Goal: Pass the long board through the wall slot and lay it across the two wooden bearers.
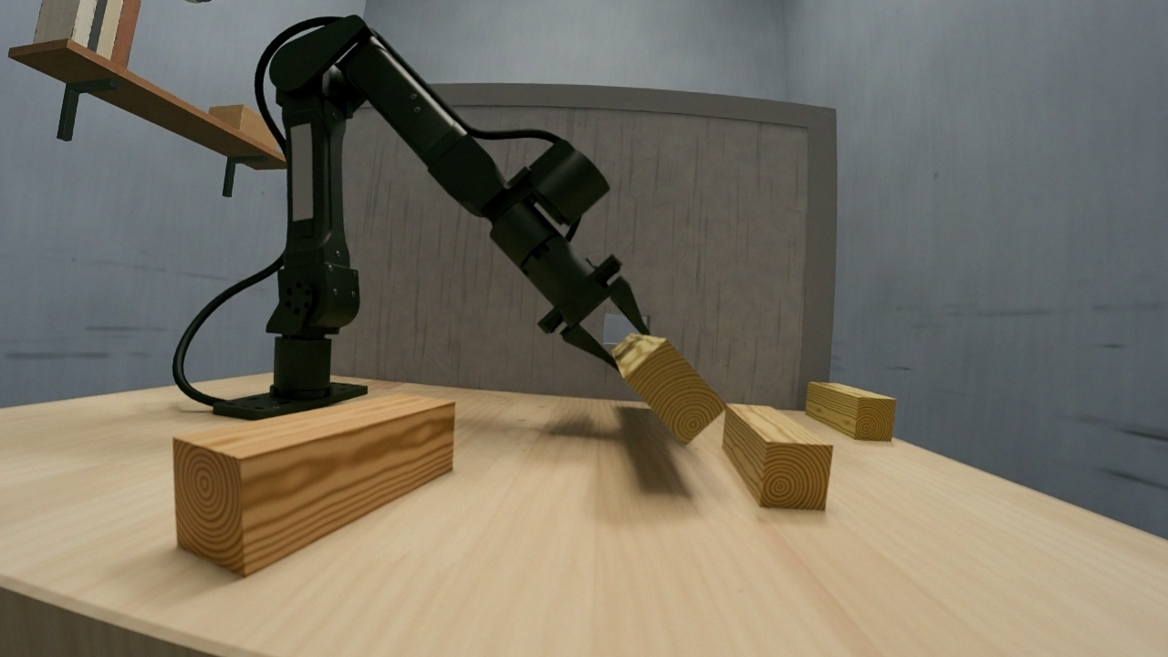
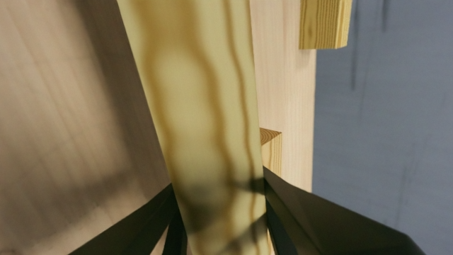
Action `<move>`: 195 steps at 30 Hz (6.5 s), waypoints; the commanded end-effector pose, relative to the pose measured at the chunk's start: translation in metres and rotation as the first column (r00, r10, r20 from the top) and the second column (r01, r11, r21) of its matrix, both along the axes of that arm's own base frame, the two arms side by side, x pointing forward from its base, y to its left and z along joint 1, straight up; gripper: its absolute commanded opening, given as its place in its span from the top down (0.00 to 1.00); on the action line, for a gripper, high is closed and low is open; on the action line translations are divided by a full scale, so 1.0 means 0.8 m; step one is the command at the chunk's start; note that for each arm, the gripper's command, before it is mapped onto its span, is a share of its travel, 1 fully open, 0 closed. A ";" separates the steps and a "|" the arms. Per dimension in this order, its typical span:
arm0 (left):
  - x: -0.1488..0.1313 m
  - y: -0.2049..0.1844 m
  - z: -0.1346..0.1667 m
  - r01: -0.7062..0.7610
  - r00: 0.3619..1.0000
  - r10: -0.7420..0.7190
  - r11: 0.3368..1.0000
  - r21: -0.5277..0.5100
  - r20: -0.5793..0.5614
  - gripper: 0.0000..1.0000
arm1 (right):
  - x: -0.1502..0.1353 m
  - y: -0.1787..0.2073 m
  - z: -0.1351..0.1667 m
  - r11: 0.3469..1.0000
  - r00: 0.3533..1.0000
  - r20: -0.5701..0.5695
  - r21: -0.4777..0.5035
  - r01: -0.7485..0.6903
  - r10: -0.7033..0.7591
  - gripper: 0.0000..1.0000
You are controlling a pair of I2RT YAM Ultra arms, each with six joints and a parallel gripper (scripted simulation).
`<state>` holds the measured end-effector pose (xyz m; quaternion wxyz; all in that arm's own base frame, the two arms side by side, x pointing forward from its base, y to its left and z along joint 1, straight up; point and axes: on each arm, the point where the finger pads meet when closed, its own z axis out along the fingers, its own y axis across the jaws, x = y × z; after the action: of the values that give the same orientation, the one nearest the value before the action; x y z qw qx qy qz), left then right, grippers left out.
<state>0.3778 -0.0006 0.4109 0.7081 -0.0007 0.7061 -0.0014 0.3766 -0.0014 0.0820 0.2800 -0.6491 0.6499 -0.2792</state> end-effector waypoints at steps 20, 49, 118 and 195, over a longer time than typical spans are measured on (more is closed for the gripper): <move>-0.018 0.004 0.038 -0.011 0.998 0.012 1.000 -0.011 0.066 0.00 | 0.058 0.003 0.049 1.000 0.976 0.217 0.011 0.000 -0.002 1.00; -0.018 0.004 0.038 -0.011 0.998 0.012 1.000 -0.011 0.066 0.00 | 0.038 0.001 0.034 1.000 0.985 0.170 0.008 0.006 -0.007 1.00; -0.018 0.004 0.038 -0.011 0.998 0.012 1.000 -0.011 0.066 0.00 | 0.015 0.003 -0.029 1.000 0.952 0.306 0.008 0.002 -0.005 1.00; -0.018 0.004 0.038 -0.011 0.998 0.012 1.000 -0.011 0.066 0.00 | 0.007 0.000 -0.022 1.000 0.855 0.518 0.009 0.005 -0.009 0.54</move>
<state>0.3778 -0.0006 0.4109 0.7081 -0.0008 0.7061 -0.0014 0.3634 -0.0017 0.0292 0.4087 -0.5746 0.5776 -0.4112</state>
